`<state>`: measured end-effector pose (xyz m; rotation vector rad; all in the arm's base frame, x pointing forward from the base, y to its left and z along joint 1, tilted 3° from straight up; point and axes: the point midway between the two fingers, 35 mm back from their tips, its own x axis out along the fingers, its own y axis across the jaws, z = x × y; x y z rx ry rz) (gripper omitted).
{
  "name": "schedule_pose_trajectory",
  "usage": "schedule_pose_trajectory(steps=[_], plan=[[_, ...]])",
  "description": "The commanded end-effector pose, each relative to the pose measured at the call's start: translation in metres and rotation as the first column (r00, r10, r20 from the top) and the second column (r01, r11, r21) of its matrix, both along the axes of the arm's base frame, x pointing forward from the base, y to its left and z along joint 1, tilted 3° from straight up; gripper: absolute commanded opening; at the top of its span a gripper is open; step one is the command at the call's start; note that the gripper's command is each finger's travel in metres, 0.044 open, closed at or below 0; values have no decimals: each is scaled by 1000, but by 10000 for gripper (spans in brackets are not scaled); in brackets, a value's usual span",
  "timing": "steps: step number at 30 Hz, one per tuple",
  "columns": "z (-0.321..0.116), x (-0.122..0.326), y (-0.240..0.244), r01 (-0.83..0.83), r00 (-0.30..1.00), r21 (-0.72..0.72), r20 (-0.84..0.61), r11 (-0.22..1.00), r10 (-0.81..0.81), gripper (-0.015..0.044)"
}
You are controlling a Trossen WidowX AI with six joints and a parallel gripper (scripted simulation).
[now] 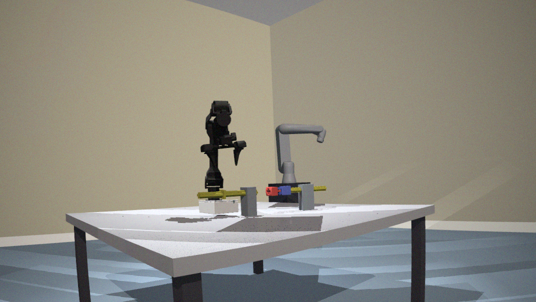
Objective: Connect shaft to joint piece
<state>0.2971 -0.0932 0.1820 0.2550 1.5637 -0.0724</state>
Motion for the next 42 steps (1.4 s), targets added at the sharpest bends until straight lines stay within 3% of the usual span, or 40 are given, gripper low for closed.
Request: schedule_pose_trajectory(steps=[1,12,23,37,42], plan=[[-6,1,15,109,994,42,-18,993,-108,440],[-20,2,60,436,898,137,-122,889,-422,440],[-31,-4,103,715,692,153,-294,683,-659,440],[-43,-19,155,937,305,13,-516,348,-801,440],[-43,-20,157,943,283,2,-524,332,-803,440]])
